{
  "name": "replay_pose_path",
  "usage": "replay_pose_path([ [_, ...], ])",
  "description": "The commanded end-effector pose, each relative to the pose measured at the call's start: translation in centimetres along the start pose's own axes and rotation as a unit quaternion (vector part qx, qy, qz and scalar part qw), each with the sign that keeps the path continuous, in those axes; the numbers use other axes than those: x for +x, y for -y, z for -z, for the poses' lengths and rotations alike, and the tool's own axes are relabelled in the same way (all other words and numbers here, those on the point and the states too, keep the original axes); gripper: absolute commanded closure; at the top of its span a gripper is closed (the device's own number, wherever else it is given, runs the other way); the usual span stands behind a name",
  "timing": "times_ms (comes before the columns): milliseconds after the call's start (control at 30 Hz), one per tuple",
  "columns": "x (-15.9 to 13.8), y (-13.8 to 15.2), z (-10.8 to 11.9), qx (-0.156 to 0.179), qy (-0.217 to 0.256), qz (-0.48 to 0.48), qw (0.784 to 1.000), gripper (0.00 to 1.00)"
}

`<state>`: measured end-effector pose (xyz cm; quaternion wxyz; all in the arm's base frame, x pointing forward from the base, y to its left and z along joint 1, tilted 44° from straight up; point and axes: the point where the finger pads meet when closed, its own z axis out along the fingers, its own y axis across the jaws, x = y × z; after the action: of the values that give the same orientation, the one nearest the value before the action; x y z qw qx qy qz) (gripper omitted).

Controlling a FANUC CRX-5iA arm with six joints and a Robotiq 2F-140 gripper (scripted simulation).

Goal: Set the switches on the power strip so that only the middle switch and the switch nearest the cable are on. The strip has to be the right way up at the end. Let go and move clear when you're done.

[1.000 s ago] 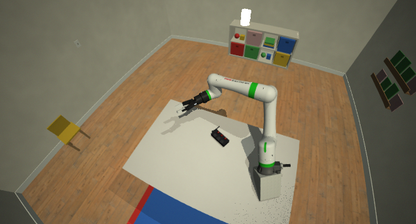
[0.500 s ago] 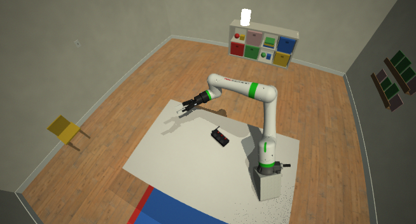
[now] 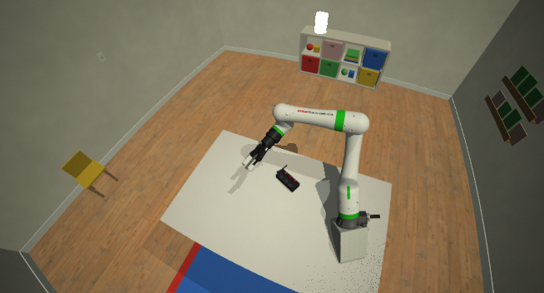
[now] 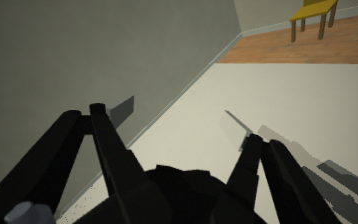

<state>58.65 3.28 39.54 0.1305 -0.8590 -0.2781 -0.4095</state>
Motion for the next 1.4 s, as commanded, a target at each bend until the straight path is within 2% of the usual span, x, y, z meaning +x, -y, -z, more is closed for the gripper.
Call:
replay_pose_path([
  [0,-6.9,2.7,0.1,-0.007,0.096,-0.03,0.995,0.0],
  [100,-7.5,3.0,0.1,-0.007,0.096,-0.03,0.995,0.0],
  [133,-11.3,3.9,0.8,-0.019,0.146,-0.042,0.988,0.0],
  [200,-11.3,3.9,0.8,-0.019,0.146,-0.042,0.988,0.0],
  [233,-15.1,4.5,1.8,-0.038,0.195,-0.053,0.979,0.0],
  [300,-15.1,4.5,1.8,-0.038,0.195,-0.053,0.979,0.0],
  [333,-18.6,4.7,3.1,-0.063,0.24,-0.06,0.967,0.0],
  [467,-18.6,4.7,3.1,-0.063,0.24,-0.06,0.967,0.0],
  [500,-21.7,4.6,4.7,-0.095,0.279,-0.065,0.953,0.0],
  [533,-21.7,4.6,4.7,-0.095,0.279,-0.065,0.953,0.0],
  [567,-24.2,4.1,6.4,-0.133,0.312,-0.067,0.938,0.0],
  [667,-24.2,4.1,6.4,-0.133,0.312,-0.067,0.938,0.0],
  [700,-26.2,3.3,8.1,-0.173,0.337,-0.067,0.923,0.0],
  [767,-26.2,3.3,8.1,-0.173,0.337,-0.067,0.923,0.0],
  [800,-27.7,2.5,9.7,-0.214,0.354,-0.064,0.908,0.0],
  [867,-27.7,2.5,9.7,-0.214,0.354,-0.064,0.908,0.0],
  [900,-28.7,1.6,11.3,-0.255,0.363,-0.06,0.894,0.0],
  [1033,-28.7,1.6,11.3,-0.255,0.363,-0.06,0.894,0.0],
  [1100,-29.4,0.0,13.8,-0.327,0.364,-0.049,0.871,0.0],
  [1133,-29.4,0.0,13.8,-0.327,0.364,-0.049,0.871,0.0],
  [1167,-29.4,-0.7,14.7,-0.356,0.359,-0.044,0.862,0.0],
  [1200,-29.4,-0.7,14.7,-0.356,0.359,-0.044,0.862,0.0],
  [1233,-29.3,-1.2,15.4,-0.38,0.353,-0.039,0.854,0.0],
  [1267,-29.3,-1.2,15.4,-0.38,0.353,-0.039,0.854,0.0],
  [1367,-28.9,-1.9,16.6,-0.42,0.337,-0.03,0.842,0.0],
])
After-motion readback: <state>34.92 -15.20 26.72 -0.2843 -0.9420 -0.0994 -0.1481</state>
